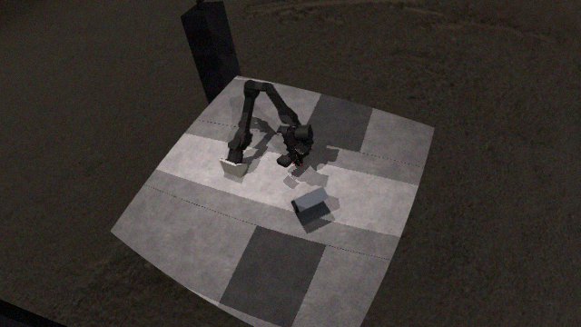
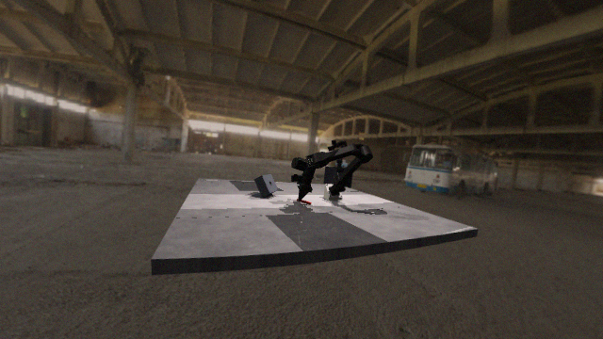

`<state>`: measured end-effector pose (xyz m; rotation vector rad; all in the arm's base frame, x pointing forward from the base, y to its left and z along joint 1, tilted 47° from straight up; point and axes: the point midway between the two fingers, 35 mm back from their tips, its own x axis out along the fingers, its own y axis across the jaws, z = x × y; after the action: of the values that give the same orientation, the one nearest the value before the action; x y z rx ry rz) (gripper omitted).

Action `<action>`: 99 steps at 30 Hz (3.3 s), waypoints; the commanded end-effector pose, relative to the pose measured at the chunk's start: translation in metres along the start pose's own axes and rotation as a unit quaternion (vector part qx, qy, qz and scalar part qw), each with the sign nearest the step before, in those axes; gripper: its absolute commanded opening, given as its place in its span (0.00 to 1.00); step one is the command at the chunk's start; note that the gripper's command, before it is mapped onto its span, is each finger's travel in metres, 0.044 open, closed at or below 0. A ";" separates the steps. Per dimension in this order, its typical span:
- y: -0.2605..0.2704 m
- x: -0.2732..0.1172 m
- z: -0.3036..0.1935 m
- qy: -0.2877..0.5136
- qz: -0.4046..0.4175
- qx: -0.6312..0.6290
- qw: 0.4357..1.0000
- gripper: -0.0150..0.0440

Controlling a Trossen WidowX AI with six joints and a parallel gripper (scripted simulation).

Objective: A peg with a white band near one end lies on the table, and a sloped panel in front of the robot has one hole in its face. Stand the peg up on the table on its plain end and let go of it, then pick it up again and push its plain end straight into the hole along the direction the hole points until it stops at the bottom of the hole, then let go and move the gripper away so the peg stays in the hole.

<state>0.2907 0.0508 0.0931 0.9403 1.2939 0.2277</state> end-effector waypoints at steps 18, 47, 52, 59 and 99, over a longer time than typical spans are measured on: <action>0.000 -0.013 -0.008 -0.096 -0.001 0.000 0.995 0.34; 0.001 -0.027 -0.021 -0.220 0.000 0.001 0.976 0.34; 0.001 -0.029 -0.024 -0.241 0.000 0.001 0.971 0.34; 0.001 -0.031 -0.028 -0.270 0.000 0.002 0.963 0.34; 0.001 -0.041 -0.053 -0.432 0.001 0.004 0.902 0.34</action>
<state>0.2332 0.0504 0.1225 0.8875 0.5036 -0.1802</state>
